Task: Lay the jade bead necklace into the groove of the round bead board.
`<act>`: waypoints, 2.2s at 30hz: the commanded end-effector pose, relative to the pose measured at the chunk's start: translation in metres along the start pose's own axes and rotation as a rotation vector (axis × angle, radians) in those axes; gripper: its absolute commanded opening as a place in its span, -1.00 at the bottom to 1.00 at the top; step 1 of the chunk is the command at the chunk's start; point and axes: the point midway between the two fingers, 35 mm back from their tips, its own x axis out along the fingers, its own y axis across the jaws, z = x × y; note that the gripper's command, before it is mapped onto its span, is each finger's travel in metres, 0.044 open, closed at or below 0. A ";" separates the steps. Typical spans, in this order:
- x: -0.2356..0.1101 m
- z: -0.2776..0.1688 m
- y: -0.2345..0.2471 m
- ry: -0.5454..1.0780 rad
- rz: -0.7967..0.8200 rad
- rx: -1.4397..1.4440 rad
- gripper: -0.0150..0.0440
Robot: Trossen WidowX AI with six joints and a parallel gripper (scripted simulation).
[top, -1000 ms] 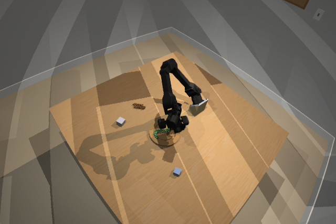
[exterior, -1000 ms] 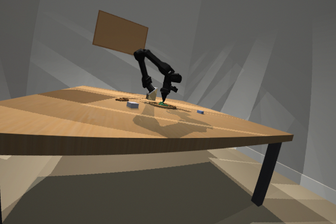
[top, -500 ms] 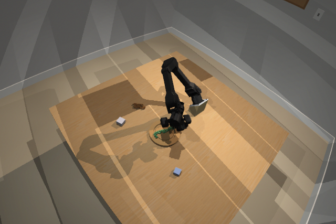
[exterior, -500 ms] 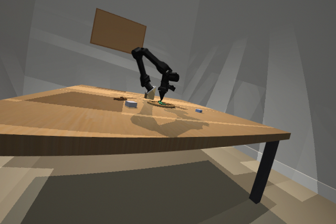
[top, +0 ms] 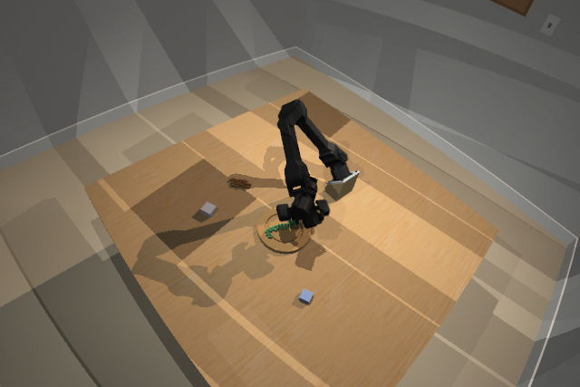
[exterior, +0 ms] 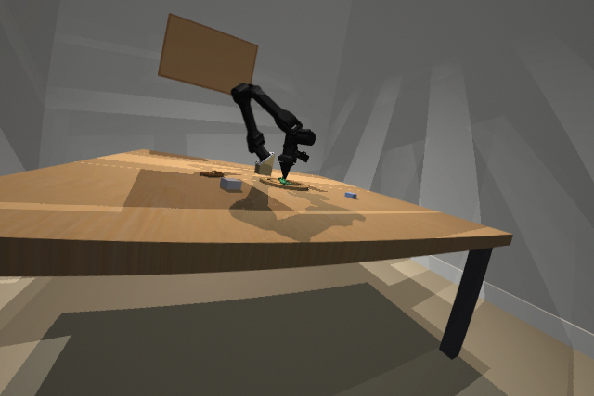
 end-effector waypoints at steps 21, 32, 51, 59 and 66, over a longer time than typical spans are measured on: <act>-0.001 -0.001 0.001 0.007 0.003 -0.008 1.00; -0.001 -0.001 0.001 0.007 0.003 -0.008 1.00; -0.001 -0.001 0.001 0.007 0.003 -0.008 1.00; -0.001 -0.002 0.001 0.007 0.003 0.007 0.91; -0.028 -0.020 -0.014 0.010 0.001 0.595 0.69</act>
